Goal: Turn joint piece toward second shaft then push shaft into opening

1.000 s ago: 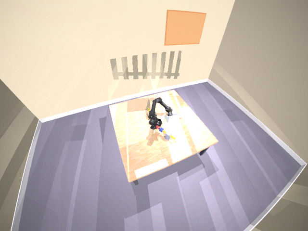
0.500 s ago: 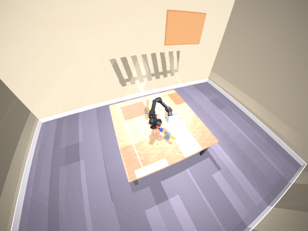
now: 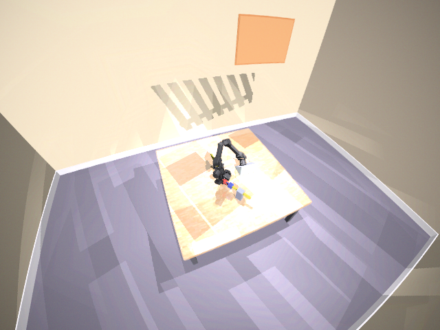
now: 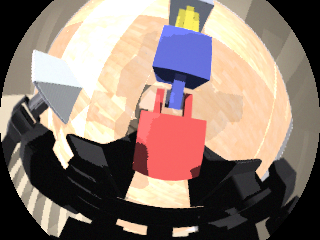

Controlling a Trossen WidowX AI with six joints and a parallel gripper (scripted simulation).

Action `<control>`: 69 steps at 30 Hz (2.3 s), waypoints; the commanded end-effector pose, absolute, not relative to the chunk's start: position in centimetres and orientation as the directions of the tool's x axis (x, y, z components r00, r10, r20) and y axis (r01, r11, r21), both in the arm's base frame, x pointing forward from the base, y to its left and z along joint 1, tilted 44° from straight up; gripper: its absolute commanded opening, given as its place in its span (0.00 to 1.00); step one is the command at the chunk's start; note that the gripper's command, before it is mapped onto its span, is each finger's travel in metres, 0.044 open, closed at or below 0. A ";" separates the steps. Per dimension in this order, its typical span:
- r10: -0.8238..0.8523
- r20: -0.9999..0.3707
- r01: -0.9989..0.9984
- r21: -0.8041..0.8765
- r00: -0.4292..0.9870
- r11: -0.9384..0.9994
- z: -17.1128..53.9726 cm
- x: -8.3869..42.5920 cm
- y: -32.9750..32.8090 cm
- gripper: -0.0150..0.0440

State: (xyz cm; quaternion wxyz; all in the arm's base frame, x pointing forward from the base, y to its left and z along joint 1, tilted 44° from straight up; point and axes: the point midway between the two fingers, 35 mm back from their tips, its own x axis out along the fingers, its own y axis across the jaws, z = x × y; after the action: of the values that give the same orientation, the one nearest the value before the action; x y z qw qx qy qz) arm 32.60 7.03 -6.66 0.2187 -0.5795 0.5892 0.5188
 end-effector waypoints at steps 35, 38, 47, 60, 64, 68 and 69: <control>-0.612 -0.770 -0.909 0.369 -0.182 -0.194 -6.1 32.4 7.8 1.00; -0.684 -0.714 -0.908 0.372 -0.149 -0.191 -5.7 32.5 8.2 1.00; -0.795 -0.603 -0.910 0.361 -0.061 -0.204 -4.8 32.8 9.2 1.00; -0.755 -0.656 -0.972 0.185 -0.015 -0.142 -1.6 33.7 12.3 1.00; -0.723 -0.691 -0.993 0.073 0.016 -0.092 0.7 34.0 14.3 1.00; -0.694 -0.718 -0.999 -0.030 0.046 -0.035 3.0 34.1 16.0 1.00; -0.687 -0.724 -0.998 -0.054 0.053 -0.019 3.5 34.1 16.4 1.00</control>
State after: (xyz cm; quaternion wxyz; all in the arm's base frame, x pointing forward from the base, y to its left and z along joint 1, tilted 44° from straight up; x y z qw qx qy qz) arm 34.09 15.48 2.32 0.2642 -0.6706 0.6350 0.2779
